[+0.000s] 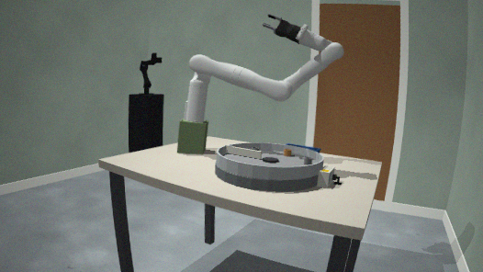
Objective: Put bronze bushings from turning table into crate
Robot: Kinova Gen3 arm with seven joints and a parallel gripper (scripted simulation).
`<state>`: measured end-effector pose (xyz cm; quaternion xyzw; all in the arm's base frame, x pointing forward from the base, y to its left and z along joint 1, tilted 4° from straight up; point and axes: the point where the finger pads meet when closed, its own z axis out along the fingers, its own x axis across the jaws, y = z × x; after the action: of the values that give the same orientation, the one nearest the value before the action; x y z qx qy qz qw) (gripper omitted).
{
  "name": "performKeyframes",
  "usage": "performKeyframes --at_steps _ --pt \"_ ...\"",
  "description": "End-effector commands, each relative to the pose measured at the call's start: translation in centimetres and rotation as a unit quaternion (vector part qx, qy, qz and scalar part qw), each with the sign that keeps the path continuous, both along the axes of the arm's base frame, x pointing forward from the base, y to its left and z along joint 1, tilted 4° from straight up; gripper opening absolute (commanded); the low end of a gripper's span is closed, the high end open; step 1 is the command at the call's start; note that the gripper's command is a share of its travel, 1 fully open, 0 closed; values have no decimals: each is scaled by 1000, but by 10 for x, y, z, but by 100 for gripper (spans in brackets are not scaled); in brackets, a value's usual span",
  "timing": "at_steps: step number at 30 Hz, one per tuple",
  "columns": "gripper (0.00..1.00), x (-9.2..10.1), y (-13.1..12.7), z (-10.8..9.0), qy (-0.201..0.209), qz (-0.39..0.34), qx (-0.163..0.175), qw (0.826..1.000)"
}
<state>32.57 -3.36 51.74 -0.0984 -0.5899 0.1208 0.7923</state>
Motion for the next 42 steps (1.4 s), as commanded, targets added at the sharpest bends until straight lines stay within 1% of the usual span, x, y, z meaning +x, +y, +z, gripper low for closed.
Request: performKeyframes --at_steps 1,12,13,17,29,30,34,42 --pt "100 -17 2 -36 -121 -7 -6 993" --pt "100 -17 2 -36 -121 -7 -6 993" --pt "100 -6 0 -3 -27 -2 -1 1000" --pt "100 -23 1 -24 -122 -7 -7 992" --pt "100 -23 1 -24 -122 -7 -7 992" --pt "100 -8 -1 6 -31 -1 -2 1000" --pt "100 -29 0 -11 -126 -6 -7 992" --pt "100 -29 0 -11 -126 -6 -7 992"
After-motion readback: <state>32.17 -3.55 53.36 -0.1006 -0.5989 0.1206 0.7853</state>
